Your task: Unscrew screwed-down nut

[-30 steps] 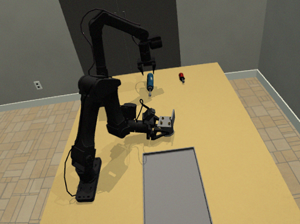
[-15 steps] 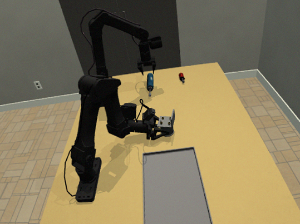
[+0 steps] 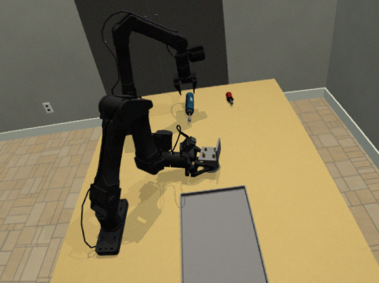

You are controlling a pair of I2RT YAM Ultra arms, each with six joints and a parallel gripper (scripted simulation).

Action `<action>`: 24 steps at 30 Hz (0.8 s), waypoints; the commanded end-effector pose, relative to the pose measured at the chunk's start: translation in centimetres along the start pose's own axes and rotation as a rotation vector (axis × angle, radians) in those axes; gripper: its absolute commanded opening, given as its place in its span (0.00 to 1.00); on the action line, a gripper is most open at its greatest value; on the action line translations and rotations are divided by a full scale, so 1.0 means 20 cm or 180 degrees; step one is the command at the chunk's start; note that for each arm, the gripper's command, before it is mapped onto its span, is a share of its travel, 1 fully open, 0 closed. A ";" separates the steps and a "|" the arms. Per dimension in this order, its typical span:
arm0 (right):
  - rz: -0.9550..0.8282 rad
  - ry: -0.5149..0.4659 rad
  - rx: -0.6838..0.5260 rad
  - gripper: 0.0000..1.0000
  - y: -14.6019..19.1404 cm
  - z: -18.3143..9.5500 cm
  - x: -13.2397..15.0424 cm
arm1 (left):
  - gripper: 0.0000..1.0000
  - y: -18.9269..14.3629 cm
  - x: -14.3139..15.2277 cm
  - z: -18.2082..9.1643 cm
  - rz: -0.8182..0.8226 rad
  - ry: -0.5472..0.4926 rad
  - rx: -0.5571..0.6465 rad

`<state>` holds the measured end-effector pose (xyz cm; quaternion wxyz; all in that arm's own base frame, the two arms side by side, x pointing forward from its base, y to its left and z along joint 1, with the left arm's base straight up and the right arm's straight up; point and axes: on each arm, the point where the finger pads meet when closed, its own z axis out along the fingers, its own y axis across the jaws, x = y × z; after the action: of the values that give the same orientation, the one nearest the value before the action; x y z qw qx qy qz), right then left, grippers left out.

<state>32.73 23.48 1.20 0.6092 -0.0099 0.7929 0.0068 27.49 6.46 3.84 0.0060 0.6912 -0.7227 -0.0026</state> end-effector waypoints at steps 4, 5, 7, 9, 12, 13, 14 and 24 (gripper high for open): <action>-0.0007 0.0034 -0.0009 0.59 0.01 0.02 0.01 | 0.65 -0.04 0.00 -0.07 -0.0003 -0.0019 0.0109; -0.0007 0.0034 -0.0009 0.59 0.01 0.02 0.01 | 0.65 -0.04 0.00 -0.07 -0.0003 -0.0019 0.0109; -0.0007 0.0034 -0.0009 0.59 0.01 0.02 0.01 | 0.65 -0.04 0.00 -0.07 -0.0003 -0.0019 0.0109; -0.0007 0.0034 -0.0009 0.59 0.01 0.02 0.01 | 0.65 -0.04 0.00 -0.07 -0.0003 -0.0019 0.0109; -0.0007 0.0034 -0.0009 0.59 0.01 0.02 0.01 | 0.65 -0.04 0.00 -0.07 -0.0003 -0.0019 0.0109; -0.0007 0.0034 -0.0009 0.59 0.01 0.02 0.01 | 0.65 -0.04 0.00 -0.07 -0.0003 -0.0019 0.0109; -0.0007 0.0034 -0.0009 0.59 0.01 0.02 0.01 | 0.65 -0.04 0.00 -0.07 -0.0003 -0.0019 0.0109; -0.0007 0.0034 -0.0009 0.59 0.01 0.02 0.01 | 0.65 -0.05 0.00 -0.04 -0.0003 -0.0019 0.0109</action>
<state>32.73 23.48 1.20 0.6092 -0.0099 0.7929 0.0068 27.49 6.46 3.84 0.0060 0.6912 -0.7227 -0.0026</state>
